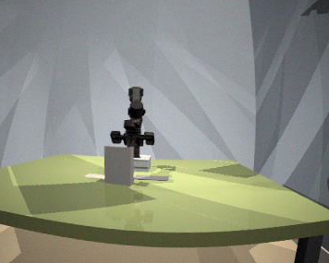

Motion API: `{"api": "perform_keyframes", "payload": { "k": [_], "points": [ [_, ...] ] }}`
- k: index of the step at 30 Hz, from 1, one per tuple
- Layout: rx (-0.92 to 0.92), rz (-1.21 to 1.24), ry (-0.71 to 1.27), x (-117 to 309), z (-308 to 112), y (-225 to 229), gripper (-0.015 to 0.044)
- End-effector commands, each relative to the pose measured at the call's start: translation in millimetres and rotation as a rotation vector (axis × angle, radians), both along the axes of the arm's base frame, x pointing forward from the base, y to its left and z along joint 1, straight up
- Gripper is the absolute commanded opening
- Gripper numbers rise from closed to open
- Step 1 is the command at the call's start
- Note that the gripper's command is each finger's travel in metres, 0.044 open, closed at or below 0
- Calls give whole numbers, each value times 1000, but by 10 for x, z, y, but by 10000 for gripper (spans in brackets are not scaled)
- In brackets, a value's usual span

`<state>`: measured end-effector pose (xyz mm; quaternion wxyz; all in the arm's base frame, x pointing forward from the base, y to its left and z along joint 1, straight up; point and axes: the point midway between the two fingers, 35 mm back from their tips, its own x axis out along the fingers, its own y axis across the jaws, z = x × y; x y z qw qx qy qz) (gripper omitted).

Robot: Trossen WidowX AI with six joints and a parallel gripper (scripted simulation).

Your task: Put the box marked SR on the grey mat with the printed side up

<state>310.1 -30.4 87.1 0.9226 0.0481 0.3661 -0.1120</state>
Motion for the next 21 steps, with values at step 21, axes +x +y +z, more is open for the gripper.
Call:
{"api": "perform_keyframes", "payload": {
  "k": [21],
  "points": [
    [2,-4,13,-124,-87,23,0]
  ]
}}
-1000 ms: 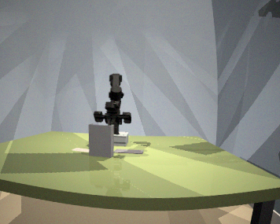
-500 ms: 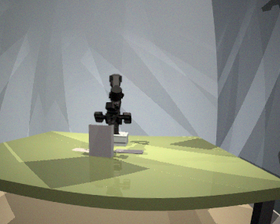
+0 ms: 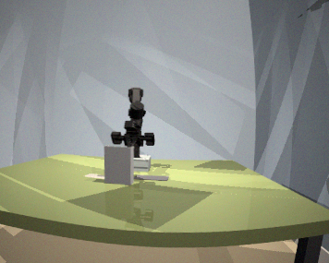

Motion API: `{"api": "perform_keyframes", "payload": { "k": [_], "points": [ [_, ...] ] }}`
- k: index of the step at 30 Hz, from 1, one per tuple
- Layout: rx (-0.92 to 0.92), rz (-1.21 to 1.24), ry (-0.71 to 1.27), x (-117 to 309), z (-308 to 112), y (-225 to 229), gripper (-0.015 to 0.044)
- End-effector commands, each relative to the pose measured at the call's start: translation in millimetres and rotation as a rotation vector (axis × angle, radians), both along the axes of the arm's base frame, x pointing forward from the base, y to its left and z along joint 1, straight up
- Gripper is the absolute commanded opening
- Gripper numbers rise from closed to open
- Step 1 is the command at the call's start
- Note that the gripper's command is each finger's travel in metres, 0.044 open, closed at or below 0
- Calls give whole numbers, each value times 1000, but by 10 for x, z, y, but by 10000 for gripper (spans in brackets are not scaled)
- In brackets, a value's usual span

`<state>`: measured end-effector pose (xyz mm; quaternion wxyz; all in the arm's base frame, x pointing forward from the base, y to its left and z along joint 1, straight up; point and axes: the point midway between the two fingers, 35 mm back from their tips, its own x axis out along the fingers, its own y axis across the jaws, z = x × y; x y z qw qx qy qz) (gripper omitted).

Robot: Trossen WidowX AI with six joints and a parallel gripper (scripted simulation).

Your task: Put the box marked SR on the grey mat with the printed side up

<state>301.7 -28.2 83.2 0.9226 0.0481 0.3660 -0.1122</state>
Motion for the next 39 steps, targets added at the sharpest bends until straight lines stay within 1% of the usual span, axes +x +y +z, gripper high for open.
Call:
{"api": "perform_keyframes", "payload": {
  "k": [1,39],
  "points": [
    [2,-4,13,-43,-51,2,0],
    [2,-4,13,-92,-90,15,0]
  ]
}}
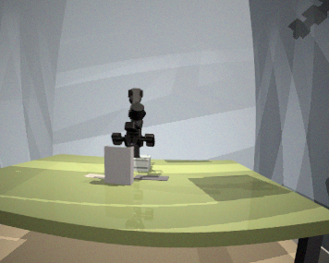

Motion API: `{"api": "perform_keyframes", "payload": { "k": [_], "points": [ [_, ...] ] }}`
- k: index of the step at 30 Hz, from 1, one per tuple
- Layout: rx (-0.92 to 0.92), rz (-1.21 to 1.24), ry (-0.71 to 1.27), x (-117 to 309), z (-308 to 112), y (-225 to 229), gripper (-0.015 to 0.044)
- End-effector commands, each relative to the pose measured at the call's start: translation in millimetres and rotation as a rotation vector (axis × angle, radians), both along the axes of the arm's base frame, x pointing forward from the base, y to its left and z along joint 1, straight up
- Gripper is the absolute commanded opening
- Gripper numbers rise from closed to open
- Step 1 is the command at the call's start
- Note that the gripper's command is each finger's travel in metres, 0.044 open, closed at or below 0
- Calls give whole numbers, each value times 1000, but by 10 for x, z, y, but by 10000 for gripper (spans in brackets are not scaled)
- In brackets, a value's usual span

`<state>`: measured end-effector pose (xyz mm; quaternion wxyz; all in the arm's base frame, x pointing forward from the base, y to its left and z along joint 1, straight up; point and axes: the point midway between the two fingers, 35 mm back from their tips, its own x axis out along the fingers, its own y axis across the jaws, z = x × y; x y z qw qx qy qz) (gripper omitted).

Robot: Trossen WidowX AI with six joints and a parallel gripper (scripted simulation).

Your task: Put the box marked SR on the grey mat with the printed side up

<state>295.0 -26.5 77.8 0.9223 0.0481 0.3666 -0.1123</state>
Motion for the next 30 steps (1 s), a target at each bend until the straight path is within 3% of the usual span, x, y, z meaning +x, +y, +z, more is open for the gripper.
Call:
{"api": "perform_keyframes", "payload": {
  "k": [1,12,30],
  "points": [
    [2,-4,12,-25,-9,-1,0],
    [2,-4,13,-222,81,48,0],
    [2,1,11,-197,89,48,0]
  ]
}}
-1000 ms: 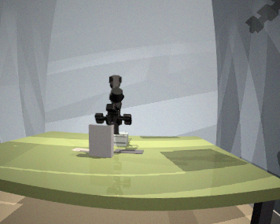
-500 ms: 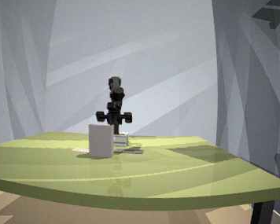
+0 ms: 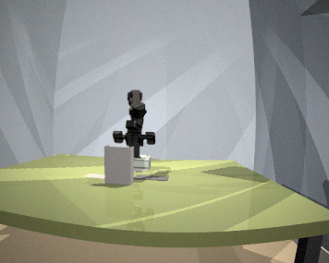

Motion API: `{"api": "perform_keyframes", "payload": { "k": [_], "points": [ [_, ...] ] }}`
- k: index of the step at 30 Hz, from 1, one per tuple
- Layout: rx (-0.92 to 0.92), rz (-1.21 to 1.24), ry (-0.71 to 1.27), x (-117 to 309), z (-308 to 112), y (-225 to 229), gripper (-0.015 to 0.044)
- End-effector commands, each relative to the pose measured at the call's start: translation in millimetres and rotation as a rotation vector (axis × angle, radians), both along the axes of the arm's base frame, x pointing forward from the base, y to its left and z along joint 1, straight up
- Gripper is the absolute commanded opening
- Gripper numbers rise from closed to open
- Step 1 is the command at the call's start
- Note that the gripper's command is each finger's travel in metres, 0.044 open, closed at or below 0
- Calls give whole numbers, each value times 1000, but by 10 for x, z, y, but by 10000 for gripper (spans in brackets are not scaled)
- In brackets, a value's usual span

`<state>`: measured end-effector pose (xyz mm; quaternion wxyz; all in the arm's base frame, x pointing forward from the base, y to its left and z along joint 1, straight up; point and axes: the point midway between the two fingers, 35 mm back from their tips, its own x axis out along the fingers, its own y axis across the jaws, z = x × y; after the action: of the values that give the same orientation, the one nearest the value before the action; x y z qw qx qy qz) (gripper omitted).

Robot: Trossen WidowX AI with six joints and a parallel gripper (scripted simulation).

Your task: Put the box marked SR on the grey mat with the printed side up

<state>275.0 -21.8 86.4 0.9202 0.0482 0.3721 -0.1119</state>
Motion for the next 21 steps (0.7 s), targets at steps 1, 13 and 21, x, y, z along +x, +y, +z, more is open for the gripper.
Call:
{"api": "perform_keyframes", "payload": {
  "k": [1,13,21],
  "points": [
    [4,-3,-1,3,4,0,26],
    [243,-241,-7,34,54,-7,237],
    [405,-418,-11,52,91,-13,237]
  ]
}}
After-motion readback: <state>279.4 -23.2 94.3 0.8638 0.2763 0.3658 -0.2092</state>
